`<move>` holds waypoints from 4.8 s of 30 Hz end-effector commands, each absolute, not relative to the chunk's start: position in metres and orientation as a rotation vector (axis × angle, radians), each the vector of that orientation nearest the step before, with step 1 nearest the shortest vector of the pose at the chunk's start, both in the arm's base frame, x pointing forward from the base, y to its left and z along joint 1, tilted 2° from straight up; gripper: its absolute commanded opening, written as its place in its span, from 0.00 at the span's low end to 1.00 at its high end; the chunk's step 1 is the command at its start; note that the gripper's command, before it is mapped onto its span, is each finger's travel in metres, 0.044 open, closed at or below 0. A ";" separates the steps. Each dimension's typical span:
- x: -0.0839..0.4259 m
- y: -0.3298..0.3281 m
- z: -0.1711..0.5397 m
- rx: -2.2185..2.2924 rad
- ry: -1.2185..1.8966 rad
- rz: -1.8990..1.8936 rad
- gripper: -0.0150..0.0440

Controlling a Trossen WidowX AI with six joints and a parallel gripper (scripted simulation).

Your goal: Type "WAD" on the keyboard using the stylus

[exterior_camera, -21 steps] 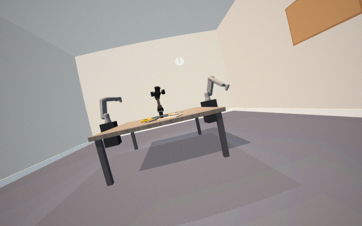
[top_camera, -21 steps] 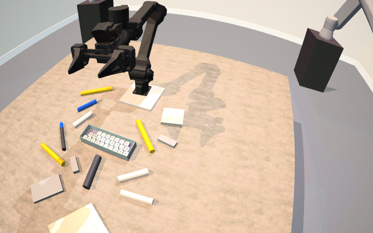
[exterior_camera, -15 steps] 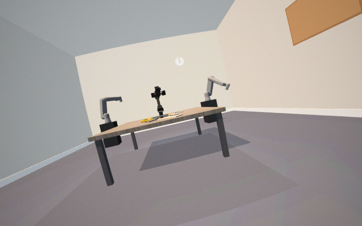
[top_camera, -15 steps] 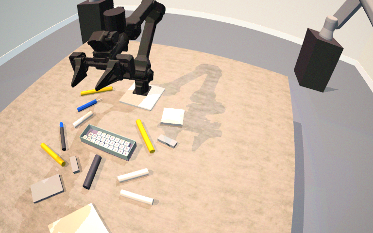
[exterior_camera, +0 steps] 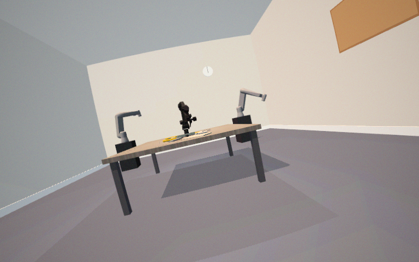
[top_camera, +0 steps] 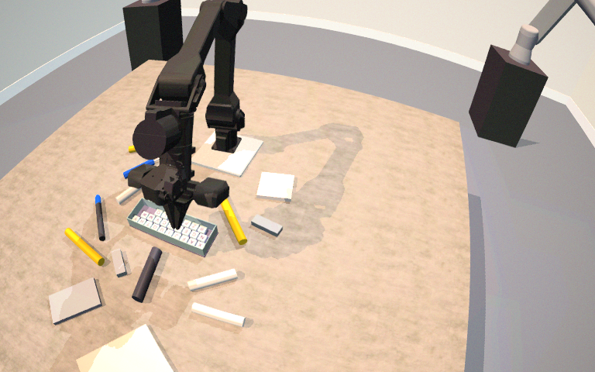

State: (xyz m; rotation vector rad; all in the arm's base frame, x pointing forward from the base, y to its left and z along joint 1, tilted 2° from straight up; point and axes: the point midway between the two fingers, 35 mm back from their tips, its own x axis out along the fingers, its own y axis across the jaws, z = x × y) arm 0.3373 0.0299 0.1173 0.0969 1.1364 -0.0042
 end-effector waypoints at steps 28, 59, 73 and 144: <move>0.298 -0.026 0.070 0.093 1.554 -0.058 0.25; 0.264 -0.062 0.069 0.090 1.557 -0.060 0.25; 0.272 0.007 0.071 0.095 1.556 -0.055 0.25; 0.153 -0.199 0.087 0.707 1.994 -0.400 0.51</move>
